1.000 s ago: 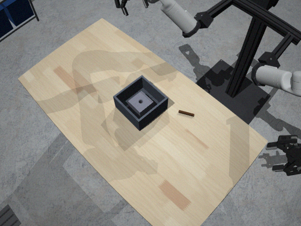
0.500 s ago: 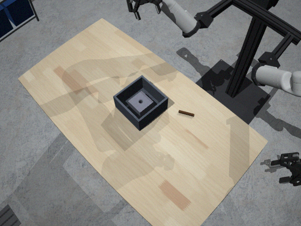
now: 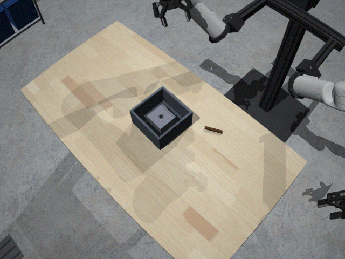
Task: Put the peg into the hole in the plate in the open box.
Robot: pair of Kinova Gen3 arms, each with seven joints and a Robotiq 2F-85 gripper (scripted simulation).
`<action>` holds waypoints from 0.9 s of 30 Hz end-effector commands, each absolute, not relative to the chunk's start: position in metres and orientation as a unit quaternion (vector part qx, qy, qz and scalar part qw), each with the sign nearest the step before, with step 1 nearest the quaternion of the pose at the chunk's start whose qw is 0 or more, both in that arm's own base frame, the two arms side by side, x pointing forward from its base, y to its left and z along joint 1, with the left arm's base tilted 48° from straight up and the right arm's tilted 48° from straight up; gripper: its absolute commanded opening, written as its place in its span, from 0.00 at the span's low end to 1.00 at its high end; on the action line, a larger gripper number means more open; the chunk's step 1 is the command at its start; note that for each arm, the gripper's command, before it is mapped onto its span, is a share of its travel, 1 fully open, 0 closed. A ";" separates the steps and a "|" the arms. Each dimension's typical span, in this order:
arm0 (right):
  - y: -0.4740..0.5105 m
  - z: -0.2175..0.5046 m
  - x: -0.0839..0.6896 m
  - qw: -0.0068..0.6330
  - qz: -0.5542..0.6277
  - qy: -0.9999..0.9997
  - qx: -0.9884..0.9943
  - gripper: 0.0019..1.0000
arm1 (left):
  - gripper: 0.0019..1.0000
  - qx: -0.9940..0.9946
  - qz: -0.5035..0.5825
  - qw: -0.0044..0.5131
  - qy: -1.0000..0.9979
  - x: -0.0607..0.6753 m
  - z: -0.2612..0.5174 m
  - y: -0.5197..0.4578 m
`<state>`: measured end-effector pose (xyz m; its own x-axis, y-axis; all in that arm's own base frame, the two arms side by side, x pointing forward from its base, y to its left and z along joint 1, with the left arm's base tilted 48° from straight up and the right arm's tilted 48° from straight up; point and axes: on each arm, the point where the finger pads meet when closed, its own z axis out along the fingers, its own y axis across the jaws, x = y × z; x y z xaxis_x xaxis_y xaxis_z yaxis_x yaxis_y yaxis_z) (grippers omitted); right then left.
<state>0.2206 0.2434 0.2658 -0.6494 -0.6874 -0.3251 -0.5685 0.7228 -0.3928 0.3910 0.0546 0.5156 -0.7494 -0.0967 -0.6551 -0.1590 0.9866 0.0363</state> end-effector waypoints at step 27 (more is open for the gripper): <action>0.244 0.266 0.220 0.231 -0.129 0.899 -0.349 1.00 | 1.00 -0.244 0.110 0.333 0.904 0.343 0.516 0.196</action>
<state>0.2205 0.2434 0.2657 -0.6498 -0.6872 -0.3248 -0.5679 0.7229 -0.3936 0.3498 0.1833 0.5155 -0.6729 -0.3438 -0.6550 -0.4825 0.8751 0.0364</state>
